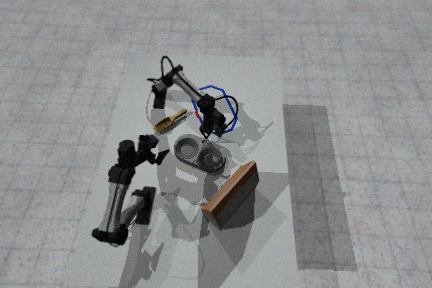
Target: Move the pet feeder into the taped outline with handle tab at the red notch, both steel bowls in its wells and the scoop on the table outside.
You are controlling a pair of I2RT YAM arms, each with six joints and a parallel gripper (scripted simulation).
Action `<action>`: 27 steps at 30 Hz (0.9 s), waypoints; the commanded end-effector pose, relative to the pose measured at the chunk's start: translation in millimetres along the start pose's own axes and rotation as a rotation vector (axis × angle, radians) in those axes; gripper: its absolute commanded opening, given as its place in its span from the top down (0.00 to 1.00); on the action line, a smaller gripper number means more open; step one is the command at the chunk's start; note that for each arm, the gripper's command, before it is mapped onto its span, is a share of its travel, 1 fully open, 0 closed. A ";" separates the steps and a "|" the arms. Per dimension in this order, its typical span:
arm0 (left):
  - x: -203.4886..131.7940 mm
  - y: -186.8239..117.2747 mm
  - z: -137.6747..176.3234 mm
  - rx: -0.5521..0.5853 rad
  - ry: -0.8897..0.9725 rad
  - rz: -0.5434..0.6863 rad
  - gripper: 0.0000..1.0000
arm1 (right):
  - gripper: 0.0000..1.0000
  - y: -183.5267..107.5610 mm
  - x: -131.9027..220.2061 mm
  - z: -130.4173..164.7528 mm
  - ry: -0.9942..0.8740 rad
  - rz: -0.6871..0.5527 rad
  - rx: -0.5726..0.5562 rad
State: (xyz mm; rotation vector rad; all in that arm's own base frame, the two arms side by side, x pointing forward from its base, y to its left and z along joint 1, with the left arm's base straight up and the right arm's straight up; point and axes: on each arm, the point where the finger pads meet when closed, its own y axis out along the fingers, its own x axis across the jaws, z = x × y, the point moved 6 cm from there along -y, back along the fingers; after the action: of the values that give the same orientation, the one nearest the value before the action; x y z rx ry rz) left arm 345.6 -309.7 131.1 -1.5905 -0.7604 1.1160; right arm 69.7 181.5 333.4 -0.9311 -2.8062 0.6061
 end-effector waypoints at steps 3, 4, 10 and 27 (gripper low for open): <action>1.0 14.9 5.1 0.083 -0.029 -0.003 0.63 | 0.00 0.7 -1.3 1.2 0.000 0.015 0.006; 1.3 19.5 3.1 0.077 -0.027 -0.001 0.63 | 0.00 0.7 -1.3 1.2 0.000 0.015 0.006; 0.4 30.8 6.3 0.086 -0.033 -0.004 0.63 | 0.00 0.7 -1.3 1.2 0.000 0.015 0.006; -2.7 32.3 7.6 0.054 -0.020 0.007 0.63 | 0.00 0.7 -1.3 1.2 0.000 0.015 0.006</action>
State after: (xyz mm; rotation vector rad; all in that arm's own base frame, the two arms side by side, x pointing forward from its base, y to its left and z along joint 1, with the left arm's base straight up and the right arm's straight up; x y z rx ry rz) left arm 337.9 -316.3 107.8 -1.5411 -0.7404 1.1432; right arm 69.7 181.5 333.4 -0.9312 -2.8061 0.6063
